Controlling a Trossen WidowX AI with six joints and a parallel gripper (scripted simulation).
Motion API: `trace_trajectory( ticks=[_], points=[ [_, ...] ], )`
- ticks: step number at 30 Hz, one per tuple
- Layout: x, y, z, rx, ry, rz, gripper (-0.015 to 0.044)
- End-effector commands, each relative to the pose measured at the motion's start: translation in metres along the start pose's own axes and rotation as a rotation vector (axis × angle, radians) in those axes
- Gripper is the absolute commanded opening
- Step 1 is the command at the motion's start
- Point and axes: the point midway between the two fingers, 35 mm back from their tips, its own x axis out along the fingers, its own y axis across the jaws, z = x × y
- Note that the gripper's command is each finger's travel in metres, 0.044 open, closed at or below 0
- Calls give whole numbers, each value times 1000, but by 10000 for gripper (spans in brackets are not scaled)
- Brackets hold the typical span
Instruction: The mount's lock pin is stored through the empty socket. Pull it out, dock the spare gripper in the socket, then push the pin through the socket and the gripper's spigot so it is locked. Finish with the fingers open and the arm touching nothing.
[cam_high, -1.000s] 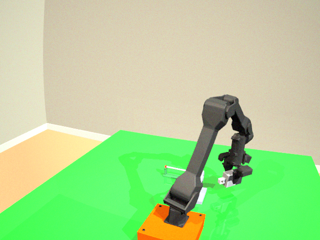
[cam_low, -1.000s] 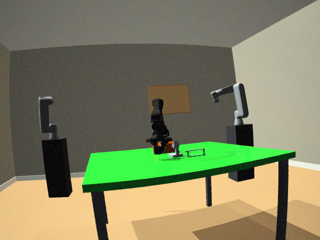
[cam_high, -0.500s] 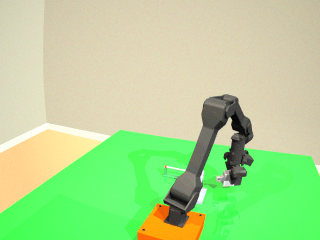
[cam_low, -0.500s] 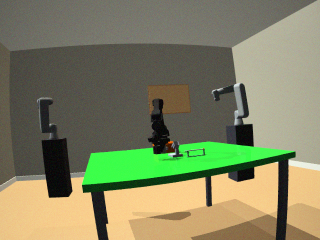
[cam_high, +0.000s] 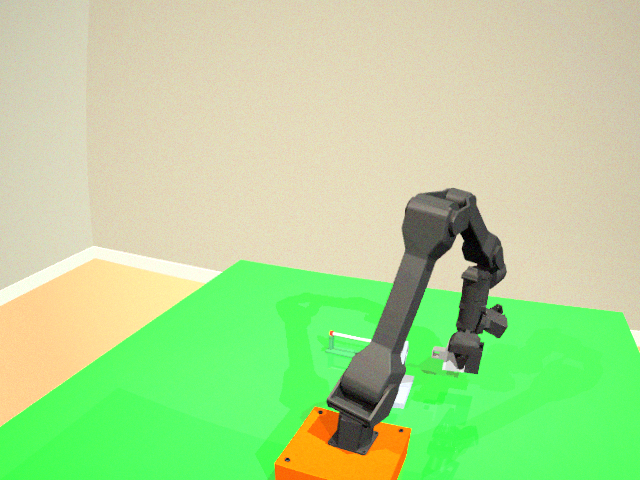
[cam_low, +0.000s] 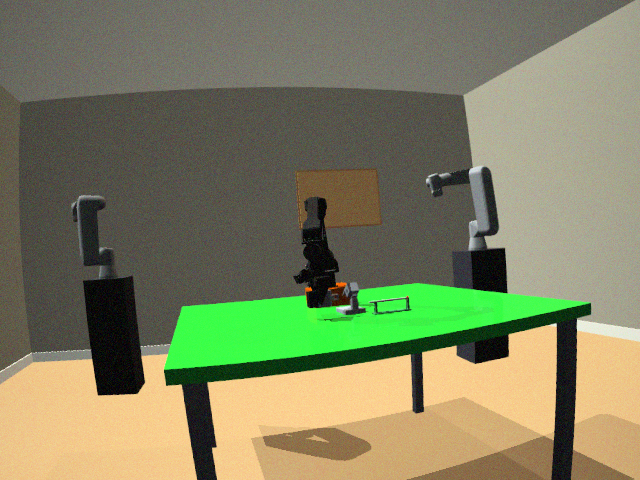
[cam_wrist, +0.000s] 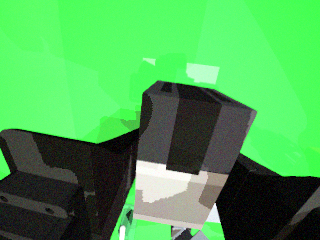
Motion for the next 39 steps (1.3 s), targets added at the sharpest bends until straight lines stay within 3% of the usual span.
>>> trace_trajectory(
  ticks=[1,39],
  points=[
    [-2,0,0,87,-2,6,0],
    [-4,-8,-1,1030,0,8,0]
  ],
)
